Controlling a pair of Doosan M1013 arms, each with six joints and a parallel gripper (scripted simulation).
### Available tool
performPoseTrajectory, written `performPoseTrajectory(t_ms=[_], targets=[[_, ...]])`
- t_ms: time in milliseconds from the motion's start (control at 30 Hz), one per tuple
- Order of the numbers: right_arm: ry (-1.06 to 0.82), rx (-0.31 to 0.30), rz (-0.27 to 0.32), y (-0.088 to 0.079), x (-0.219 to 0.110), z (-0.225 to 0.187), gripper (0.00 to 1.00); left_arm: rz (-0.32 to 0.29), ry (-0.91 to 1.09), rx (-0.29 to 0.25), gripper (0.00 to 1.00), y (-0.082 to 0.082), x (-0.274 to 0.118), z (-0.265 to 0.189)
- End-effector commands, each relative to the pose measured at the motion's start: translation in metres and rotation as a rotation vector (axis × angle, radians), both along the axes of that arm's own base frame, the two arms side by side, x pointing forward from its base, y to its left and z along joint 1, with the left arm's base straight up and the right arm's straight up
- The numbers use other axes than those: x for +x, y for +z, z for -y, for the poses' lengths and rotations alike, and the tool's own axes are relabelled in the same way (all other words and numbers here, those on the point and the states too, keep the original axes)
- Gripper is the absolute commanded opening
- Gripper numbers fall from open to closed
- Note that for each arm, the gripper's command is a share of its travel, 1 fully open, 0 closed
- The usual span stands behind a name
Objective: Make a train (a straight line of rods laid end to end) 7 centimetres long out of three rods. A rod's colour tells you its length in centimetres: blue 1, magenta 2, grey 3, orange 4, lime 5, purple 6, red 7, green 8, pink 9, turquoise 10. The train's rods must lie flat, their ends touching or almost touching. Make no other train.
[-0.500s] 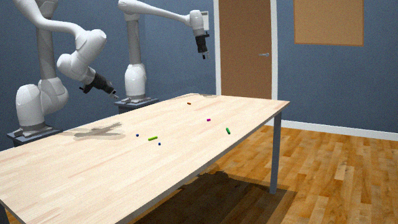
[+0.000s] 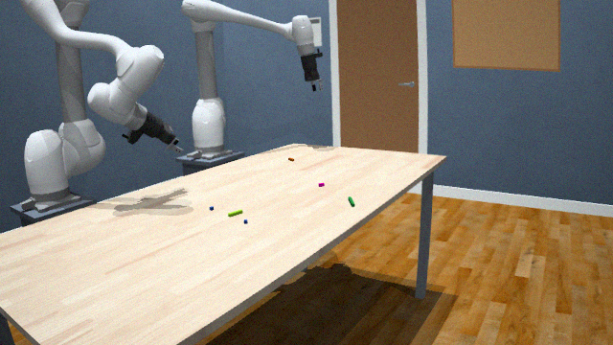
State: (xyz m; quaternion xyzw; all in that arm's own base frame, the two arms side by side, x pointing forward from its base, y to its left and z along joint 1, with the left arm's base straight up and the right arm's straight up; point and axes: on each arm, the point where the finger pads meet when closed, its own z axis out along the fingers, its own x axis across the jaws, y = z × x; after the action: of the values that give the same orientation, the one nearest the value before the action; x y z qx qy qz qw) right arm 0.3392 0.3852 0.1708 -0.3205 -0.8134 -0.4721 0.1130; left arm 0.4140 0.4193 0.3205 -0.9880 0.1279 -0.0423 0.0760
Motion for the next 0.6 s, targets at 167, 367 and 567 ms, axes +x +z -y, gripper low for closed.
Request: performPoseTrajectory(t_ms=[167, 367, 567], targets=[[-0.002, 0.000, -0.001, 0.000, 0.001, 0.001, 1.00, -0.003, -0.021, 0.002, 1.00, -0.001, 0.002, 0.002], [-0.026, -0.005, -0.026, -0.001, 0.012, 0.014, 1.00, -0.036, -0.251, 0.010, 1.00, -0.023, 0.020, 0.027], [-0.079, -0.015, -0.083, -0.003, 0.033, 0.043, 1.00, -0.058, -0.418, 0.015, 1.00, -0.038, 0.032, 0.046]])
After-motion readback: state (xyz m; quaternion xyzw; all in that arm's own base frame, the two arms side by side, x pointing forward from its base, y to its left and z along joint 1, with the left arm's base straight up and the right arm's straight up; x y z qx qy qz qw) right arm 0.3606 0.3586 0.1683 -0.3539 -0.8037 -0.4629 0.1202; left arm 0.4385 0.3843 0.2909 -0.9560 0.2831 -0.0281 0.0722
